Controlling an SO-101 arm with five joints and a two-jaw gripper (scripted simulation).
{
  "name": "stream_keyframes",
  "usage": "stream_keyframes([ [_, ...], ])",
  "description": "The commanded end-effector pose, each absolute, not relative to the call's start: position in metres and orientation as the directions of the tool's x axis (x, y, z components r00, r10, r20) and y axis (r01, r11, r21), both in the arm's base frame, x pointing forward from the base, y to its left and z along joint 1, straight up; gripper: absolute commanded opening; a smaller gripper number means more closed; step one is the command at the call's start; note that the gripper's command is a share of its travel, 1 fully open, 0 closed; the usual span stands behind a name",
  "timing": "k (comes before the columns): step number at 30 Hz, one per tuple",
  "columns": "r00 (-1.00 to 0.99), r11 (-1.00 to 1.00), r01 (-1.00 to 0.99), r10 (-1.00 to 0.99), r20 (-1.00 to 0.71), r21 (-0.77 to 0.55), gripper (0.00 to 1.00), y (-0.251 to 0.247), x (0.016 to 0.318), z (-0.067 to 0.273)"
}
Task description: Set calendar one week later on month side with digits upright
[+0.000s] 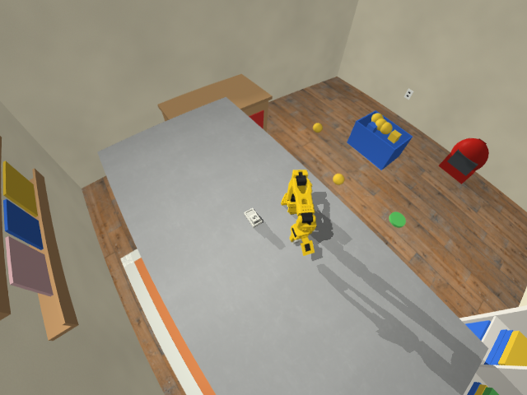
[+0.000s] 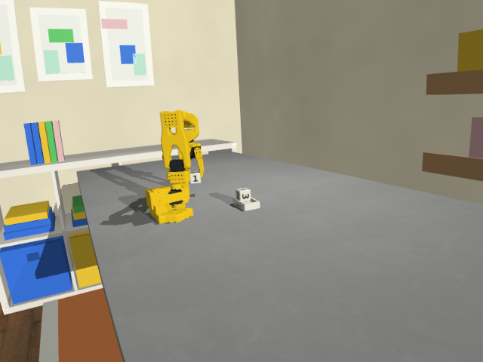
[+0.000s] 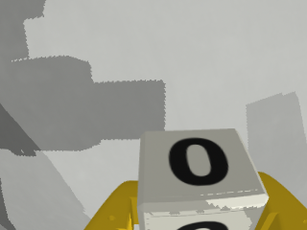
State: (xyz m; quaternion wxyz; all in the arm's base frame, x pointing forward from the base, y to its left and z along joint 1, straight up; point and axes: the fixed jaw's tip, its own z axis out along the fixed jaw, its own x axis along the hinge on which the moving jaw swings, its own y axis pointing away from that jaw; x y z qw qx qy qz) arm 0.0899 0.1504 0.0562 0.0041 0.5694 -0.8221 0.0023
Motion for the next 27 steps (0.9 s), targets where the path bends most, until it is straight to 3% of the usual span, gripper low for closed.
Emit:
stream_keyframes([
  [1,-0.305,0.306,-0.952,-0.951,-0.046,-0.011,0.00,0.158,0.086,0.063],
  [27,-0.219,0.220,-0.975,-0.974,-0.049,-0.013,0.00,0.159,0.073,0.063],
])
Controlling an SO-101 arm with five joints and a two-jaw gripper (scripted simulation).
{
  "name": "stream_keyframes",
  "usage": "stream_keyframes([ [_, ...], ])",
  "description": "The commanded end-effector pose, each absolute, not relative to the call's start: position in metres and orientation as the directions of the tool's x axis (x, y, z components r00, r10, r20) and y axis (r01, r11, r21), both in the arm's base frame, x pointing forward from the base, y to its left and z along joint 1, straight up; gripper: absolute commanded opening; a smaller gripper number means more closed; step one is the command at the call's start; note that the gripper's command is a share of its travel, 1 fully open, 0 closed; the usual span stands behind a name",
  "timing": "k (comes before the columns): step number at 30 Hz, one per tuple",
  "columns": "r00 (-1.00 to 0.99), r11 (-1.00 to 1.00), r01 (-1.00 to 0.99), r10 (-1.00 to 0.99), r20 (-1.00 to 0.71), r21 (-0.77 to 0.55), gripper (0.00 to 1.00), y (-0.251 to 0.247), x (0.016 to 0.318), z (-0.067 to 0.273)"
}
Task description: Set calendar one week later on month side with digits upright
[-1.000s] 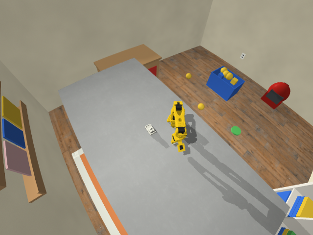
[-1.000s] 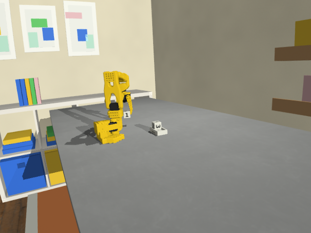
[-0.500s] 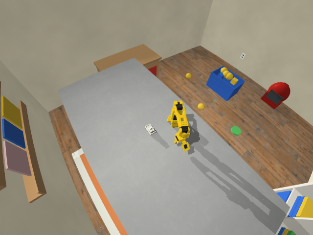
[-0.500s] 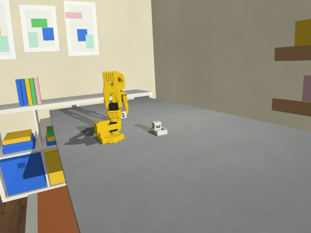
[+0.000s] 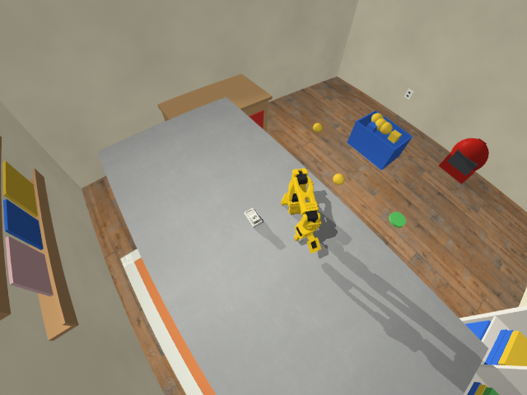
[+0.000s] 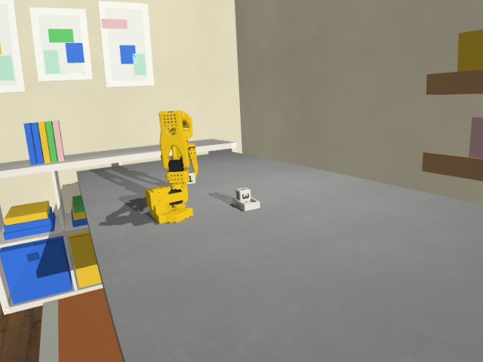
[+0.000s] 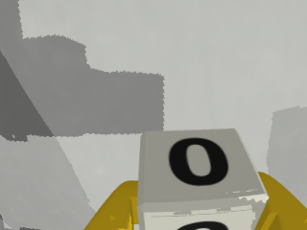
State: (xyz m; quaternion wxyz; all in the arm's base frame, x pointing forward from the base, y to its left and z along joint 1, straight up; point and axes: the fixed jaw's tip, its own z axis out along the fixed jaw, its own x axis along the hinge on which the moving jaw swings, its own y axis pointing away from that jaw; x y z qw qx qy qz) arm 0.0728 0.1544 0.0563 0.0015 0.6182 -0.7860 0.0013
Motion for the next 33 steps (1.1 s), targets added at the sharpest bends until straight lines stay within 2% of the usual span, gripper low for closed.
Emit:
stream_keyframes([
  [1,-0.219,0.220,-0.975,-0.974,-0.049,-0.013,0.00,0.159,0.073,0.063],
  [33,-0.219,0.220,-0.975,-0.974,-0.050,-0.013,0.00,0.160,0.074,0.052],
])
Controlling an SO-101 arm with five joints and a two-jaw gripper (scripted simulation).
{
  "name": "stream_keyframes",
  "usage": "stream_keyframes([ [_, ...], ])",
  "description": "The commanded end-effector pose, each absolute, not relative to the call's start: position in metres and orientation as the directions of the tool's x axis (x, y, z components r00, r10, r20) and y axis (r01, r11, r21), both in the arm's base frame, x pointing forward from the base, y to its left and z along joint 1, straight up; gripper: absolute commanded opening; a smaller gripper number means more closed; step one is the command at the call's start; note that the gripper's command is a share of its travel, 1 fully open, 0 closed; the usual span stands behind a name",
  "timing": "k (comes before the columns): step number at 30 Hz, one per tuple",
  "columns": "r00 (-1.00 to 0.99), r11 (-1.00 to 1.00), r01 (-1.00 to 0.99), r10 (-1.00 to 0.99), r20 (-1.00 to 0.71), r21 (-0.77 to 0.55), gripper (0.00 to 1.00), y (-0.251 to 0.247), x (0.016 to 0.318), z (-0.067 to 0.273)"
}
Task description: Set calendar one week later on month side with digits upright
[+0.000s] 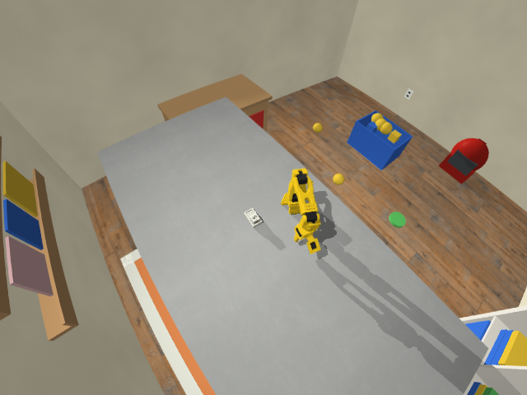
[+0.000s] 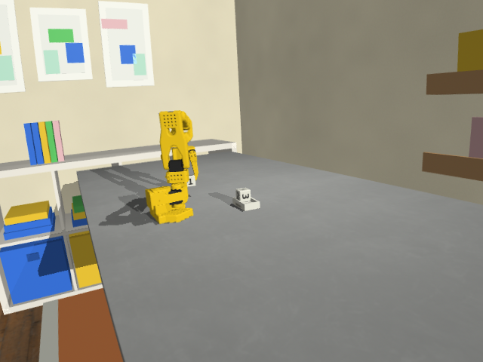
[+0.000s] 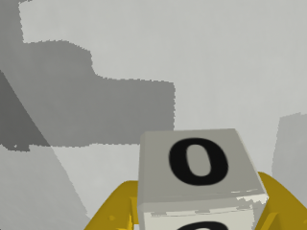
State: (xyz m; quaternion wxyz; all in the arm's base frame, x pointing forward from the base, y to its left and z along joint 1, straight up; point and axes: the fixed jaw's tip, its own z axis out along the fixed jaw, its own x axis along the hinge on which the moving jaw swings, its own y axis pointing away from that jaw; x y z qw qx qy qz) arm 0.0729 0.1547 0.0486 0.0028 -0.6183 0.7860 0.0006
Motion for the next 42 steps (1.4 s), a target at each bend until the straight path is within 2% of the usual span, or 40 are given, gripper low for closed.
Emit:
stream_keyframes([
  [1,-0.219,0.220,-0.975,-0.974,-0.050,-0.013,0.00,0.160,0.074,0.052],
  [42,-0.219,0.220,-0.975,-0.974,-0.050,-0.013,0.00,0.160,0.074,0.039],
])
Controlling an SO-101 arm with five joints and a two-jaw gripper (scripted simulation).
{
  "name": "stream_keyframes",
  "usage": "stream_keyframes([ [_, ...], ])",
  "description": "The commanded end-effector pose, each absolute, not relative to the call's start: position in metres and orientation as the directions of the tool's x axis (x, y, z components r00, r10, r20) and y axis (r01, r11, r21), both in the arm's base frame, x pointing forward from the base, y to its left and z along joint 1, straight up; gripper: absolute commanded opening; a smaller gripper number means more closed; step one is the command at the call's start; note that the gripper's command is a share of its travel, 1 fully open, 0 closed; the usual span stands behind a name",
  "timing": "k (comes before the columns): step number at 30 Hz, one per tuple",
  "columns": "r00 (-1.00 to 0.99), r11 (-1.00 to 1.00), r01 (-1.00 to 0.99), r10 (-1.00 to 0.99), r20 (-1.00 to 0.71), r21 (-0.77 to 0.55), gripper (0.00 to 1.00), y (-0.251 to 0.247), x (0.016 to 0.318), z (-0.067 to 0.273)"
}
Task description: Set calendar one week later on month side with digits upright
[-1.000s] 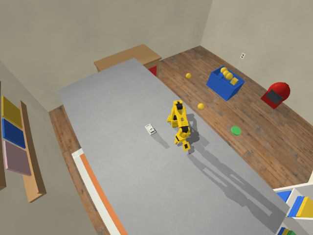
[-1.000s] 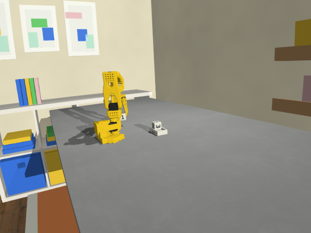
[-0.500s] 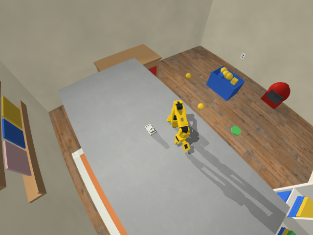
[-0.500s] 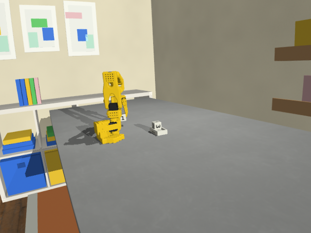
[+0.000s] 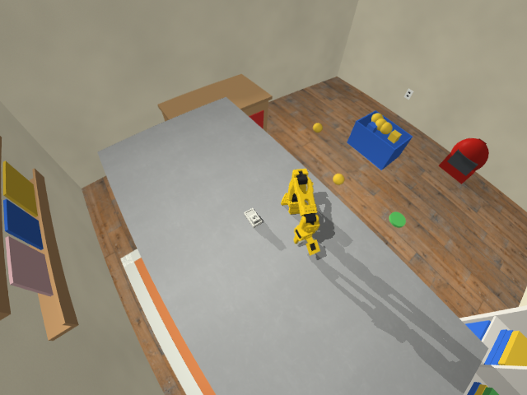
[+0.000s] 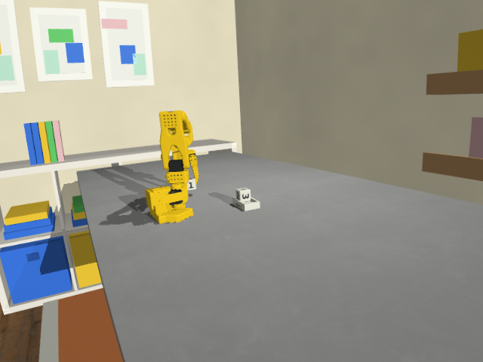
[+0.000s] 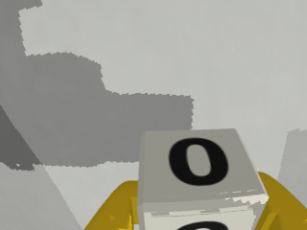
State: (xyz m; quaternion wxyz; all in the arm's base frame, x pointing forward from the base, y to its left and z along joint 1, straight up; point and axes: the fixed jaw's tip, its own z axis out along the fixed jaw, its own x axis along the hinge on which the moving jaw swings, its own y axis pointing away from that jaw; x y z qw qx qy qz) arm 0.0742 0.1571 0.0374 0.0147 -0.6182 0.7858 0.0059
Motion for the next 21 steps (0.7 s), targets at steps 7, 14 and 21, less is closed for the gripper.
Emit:
stream_keyframes([
  [7,-0.219,0.220,-0.975,-0.974,-0.050,-0.013,0.00,0.1603,0.0739,0.0357],
  [14,-0.219,0.220,-0.975,-0.974,-0.050,-0.013,0.00,0.1604,0.0740,0.0331],
  [21,-0.219,0.220,-0.975,-0.974,-0.049,-0.013,0.00,0.1605,0.0740,0.0318],
])
